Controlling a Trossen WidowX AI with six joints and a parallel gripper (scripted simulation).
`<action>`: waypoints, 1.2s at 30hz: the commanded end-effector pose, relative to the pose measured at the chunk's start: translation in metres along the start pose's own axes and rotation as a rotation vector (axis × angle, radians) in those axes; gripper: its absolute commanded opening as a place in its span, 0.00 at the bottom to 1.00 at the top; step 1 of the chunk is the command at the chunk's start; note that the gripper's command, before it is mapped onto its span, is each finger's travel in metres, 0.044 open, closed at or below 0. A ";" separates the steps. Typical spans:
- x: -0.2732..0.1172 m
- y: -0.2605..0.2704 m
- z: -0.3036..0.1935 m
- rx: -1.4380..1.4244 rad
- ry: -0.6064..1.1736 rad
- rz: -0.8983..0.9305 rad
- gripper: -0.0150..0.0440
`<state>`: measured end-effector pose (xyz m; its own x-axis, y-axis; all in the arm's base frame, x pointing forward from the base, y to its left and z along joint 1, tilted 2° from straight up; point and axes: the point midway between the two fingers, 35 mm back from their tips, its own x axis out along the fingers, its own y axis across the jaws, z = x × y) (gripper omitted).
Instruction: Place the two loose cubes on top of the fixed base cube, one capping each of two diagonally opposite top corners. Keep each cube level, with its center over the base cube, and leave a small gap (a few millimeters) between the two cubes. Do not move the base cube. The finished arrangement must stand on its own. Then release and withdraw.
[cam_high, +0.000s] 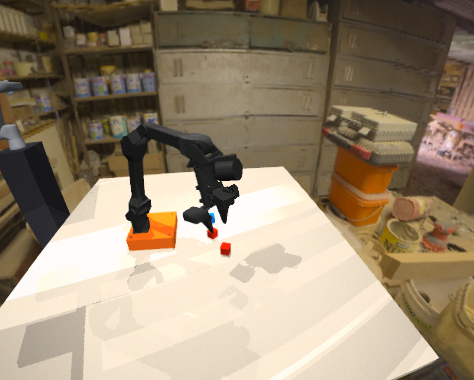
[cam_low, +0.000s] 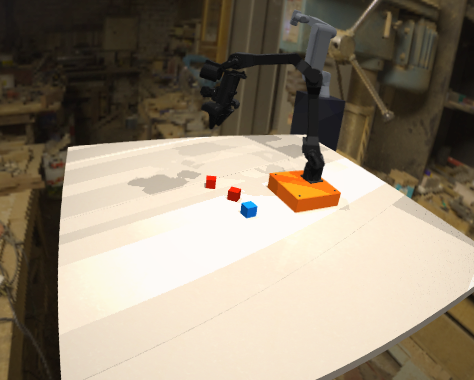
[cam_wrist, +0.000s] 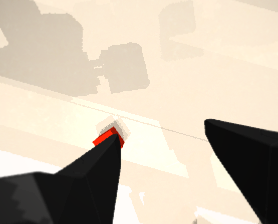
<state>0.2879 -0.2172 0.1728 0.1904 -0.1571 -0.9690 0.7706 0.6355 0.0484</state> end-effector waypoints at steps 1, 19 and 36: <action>0.025 0.037 -0.019 -0.199 0.109 0.023 0.70; 0.107 0.075 -0.059 -0.422 0.230 0.044 0.70; 0.134 0.075 -0.066 -0.422 0.230 0.044 0.70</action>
<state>0.3299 -0.1414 0.0345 0.0360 0.0145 -0.9992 0.4420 0.8965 0.0289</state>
